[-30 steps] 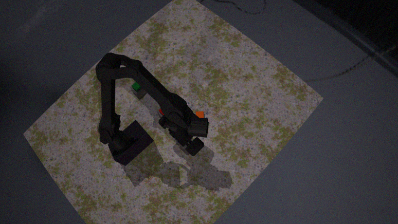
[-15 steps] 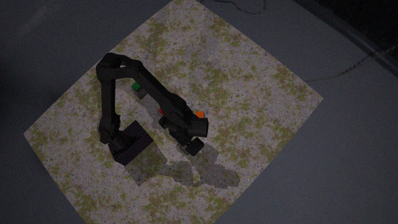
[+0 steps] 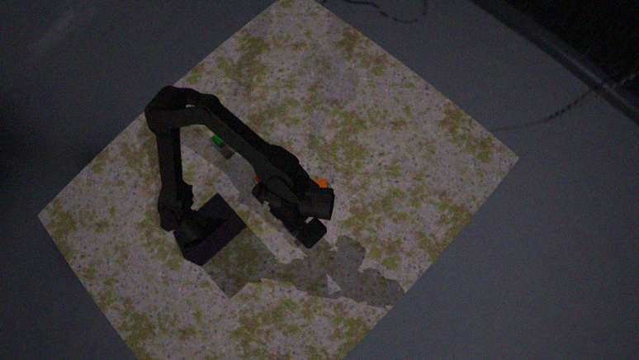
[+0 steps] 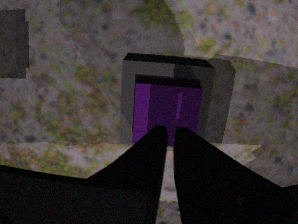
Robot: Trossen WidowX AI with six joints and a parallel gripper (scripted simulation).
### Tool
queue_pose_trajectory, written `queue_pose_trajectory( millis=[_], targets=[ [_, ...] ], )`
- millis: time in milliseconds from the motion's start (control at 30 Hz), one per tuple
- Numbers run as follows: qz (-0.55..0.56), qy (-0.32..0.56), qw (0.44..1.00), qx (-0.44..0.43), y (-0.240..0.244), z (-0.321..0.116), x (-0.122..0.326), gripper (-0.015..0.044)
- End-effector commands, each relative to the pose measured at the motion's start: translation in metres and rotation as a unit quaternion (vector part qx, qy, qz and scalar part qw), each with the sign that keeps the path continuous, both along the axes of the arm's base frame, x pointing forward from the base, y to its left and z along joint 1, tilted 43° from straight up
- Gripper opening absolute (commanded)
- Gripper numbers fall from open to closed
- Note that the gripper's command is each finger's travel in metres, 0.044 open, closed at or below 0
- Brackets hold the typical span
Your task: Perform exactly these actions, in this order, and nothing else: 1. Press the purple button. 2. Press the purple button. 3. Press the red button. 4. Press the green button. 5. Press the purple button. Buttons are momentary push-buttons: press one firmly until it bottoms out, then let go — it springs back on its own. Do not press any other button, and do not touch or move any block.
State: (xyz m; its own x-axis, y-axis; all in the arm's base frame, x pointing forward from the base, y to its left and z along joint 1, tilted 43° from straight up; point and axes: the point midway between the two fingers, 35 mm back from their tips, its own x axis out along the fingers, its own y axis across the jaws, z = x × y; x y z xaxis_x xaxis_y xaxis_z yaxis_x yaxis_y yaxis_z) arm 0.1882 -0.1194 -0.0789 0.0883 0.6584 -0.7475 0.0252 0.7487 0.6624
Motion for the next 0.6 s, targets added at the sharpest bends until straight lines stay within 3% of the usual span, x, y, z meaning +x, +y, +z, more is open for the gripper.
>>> queue_pose_trajectory(
  millis=[0, 567],
  targets=[
    [0.001, 0.0, 1.0, 0.0, 0.003, -0.004, 0.0, 0.002],
    [0.001, 0.0, 1.0, 0.0, 0.021, -0.023, 0.002, 0.002]
  ],
)
